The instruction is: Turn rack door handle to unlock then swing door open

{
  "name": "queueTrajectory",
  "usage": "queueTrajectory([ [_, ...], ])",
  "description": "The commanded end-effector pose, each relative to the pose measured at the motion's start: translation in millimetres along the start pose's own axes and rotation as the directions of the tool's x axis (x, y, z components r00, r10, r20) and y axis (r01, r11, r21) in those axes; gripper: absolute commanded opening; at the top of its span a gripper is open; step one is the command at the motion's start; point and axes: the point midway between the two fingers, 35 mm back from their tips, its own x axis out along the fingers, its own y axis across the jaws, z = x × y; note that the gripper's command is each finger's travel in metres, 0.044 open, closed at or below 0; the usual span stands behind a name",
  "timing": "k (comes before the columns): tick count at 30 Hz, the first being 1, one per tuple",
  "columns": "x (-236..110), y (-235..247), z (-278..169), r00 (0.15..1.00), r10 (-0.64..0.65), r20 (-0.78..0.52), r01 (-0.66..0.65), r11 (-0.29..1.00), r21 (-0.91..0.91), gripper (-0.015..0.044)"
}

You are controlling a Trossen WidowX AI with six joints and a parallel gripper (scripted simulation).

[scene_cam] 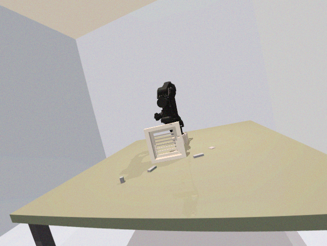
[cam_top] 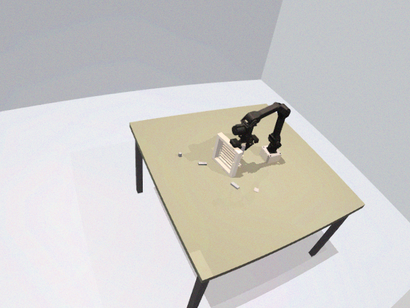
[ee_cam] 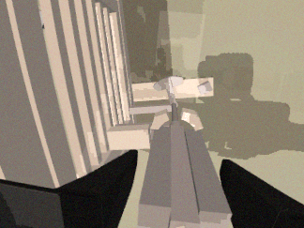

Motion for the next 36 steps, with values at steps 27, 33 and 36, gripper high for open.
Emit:
queueTrajectory([
  [27, 0.2, 0.5, 0.1, 1.0, 0.002, 0.0, -0.002, 1.0, 0.007, 0.0056],
  [33, 0.2, 0.5, 0.1, 1.0, 0.002, 0.0, -0.002, 1.0, 0.007, 0.0016],
  [36, 0.2, 0.5, 0.1, 1.0, 0.002, 0.0, -0.002, 1.0, 0.007, 0.001],
])
